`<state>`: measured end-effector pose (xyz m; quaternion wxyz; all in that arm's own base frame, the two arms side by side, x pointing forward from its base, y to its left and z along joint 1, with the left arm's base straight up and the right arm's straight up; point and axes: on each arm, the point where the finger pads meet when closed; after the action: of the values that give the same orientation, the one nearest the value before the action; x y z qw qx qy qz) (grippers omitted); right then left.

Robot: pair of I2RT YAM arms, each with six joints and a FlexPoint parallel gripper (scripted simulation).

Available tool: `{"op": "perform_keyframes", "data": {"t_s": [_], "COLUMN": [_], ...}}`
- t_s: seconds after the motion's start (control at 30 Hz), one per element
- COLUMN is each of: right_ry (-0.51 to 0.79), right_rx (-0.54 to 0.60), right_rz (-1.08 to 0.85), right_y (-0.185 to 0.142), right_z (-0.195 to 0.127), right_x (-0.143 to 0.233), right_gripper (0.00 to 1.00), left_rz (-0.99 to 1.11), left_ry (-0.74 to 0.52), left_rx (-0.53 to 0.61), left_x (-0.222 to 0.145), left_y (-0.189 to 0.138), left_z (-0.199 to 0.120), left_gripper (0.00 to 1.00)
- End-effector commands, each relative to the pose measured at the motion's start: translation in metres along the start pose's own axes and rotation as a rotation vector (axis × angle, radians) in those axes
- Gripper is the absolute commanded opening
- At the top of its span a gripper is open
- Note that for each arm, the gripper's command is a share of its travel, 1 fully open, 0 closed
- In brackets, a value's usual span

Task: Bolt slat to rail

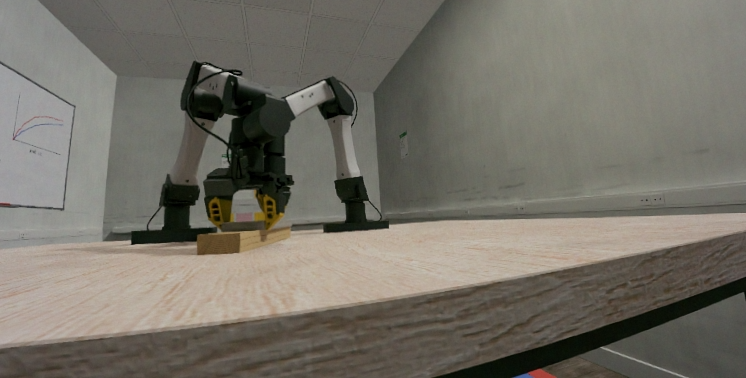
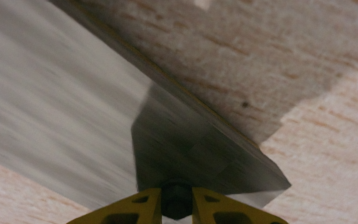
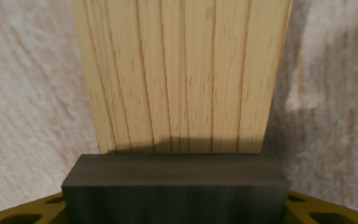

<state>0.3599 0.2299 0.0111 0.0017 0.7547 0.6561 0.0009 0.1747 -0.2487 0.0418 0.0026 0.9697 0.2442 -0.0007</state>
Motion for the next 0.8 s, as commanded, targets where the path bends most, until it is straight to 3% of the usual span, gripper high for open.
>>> {"op": "perform_keyframes", "data": {"t_s": [0.0,0.77], "right_ry": [0.015,0.015], "right_rx": [-0.017,-0.017], "right_rz": [0.002,0.002], "right_y": [0.0025,0.0025], "right_z": [-0.0069,-0.0069], "right_x": [0.0037,0.0037], "right_gripper": [0.67,0.67], "left_rz": [0.205,1.041], "left_ry": [0.002,0.001], "left_rx": [0.002,0.010], "left_x": [0.0016,0.0022], "left_y": [0.0046,0.0040], "left_z": [-0.0014,-0.0012], "left_gripper": [0.14,0.14]}}
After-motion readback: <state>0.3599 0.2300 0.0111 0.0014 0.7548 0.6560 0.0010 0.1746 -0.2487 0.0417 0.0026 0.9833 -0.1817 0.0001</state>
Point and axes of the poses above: on each arm, the point where the finger pads meet when closed, its own z axis out along the fingers, its own x axis across the jaws, y = z × x, and after that the axes turned 4 degrees about -z, right-handed
